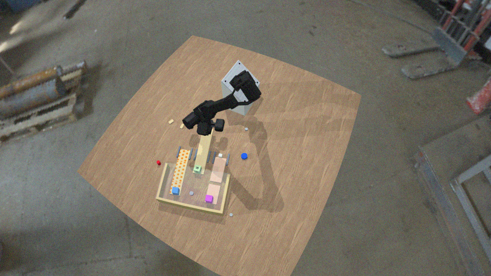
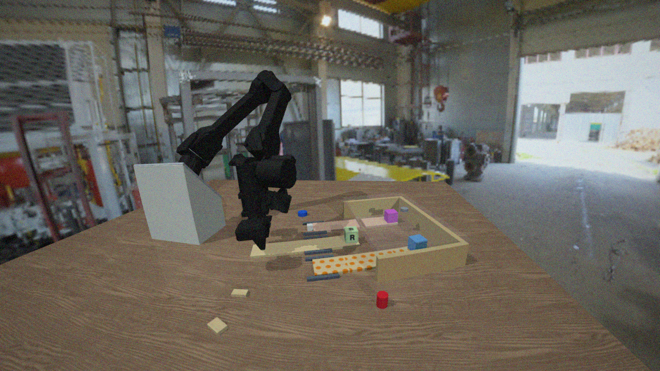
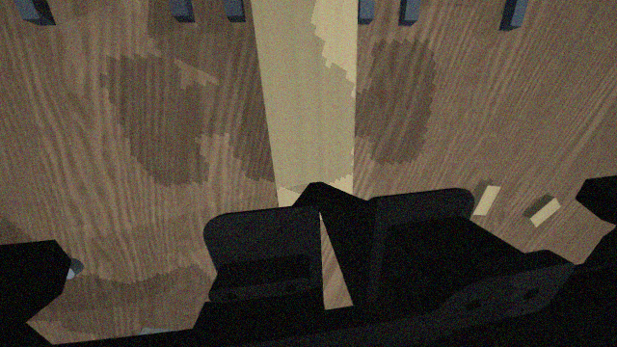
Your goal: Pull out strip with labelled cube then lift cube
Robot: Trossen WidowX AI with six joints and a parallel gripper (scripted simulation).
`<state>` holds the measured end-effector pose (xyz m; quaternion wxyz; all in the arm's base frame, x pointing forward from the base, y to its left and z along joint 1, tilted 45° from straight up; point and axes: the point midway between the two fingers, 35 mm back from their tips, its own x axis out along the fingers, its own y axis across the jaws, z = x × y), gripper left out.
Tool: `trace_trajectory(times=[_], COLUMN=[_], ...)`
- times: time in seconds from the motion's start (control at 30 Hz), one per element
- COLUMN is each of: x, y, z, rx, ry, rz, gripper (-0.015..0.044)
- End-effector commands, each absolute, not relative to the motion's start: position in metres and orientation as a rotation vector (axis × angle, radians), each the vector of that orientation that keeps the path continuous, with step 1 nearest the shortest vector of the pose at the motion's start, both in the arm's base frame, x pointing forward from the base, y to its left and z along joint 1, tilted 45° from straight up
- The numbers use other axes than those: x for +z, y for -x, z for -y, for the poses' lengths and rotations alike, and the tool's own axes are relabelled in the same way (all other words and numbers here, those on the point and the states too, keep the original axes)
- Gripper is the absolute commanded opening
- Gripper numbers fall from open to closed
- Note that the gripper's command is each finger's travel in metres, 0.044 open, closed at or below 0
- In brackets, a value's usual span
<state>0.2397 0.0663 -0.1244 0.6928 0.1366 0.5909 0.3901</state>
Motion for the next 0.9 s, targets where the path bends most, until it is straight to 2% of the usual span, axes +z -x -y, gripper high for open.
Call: trace_trajectory(times=[0.0,0.87], x=[-0.128,-0.135], y=[-0.225,-0.198], z=[-0.067,-0.059], rx=[0.878,0.877], ry=[-0.304,-0.304], rz=[-1.343,-1.344], gripper=[0.0,0.0])
